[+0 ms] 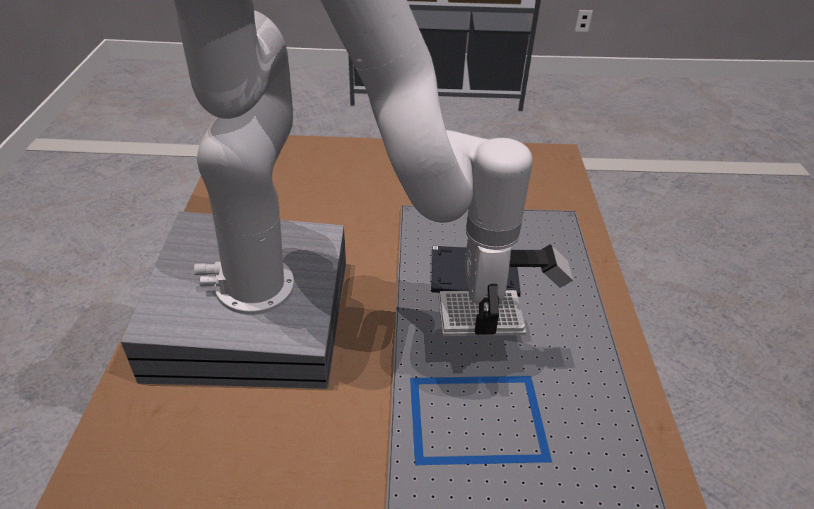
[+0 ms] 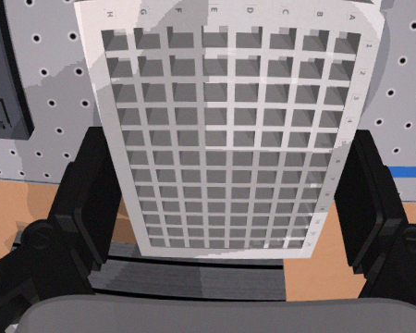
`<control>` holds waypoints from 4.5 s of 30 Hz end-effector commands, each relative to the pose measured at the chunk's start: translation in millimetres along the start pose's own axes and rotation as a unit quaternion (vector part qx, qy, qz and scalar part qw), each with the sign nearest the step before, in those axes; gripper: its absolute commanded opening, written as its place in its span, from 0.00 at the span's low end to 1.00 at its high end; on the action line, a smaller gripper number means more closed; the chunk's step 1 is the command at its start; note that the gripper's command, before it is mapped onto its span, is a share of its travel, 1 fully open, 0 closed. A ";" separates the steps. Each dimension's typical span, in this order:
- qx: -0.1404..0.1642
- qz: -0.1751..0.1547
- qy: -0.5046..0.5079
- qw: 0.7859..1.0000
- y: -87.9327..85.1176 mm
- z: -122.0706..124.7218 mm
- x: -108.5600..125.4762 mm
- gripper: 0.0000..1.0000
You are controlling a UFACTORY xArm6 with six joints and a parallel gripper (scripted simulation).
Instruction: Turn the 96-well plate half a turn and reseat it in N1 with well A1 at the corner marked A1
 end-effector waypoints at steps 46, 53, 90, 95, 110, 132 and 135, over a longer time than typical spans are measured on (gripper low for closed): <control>-0.001 0.002 0.000 1.000 4.0 130.5 -21.1 0.00; -0.001 0.002 0.000 1.000 4.0 130.5 -21.1 0.00; -0.001 0.002 0.000 1.000 20.7 130.4 -21.1 0.00; -0.001 0.002 0.000 1.000 25.7 130.4 -21.1 0.00; -0.001 0.002 0.000 1.000 47.5 130.4 -21.1 0.00; -0.001 0.002 0.000 1.000 72.1 130.3 -21.0 0.00; -0.001 0.002 0.000 1.000 72.2 130.3 -21.0 0.00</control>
Point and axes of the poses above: the point where the finger pads meet when closed, its own y axis out along the fingers, its own z axis across the jaws, x = y × z, the point moved 7 cm from there along -y, back along the fingers, and after that the axes turned 15 degrees about y, right-handed, at the moved point
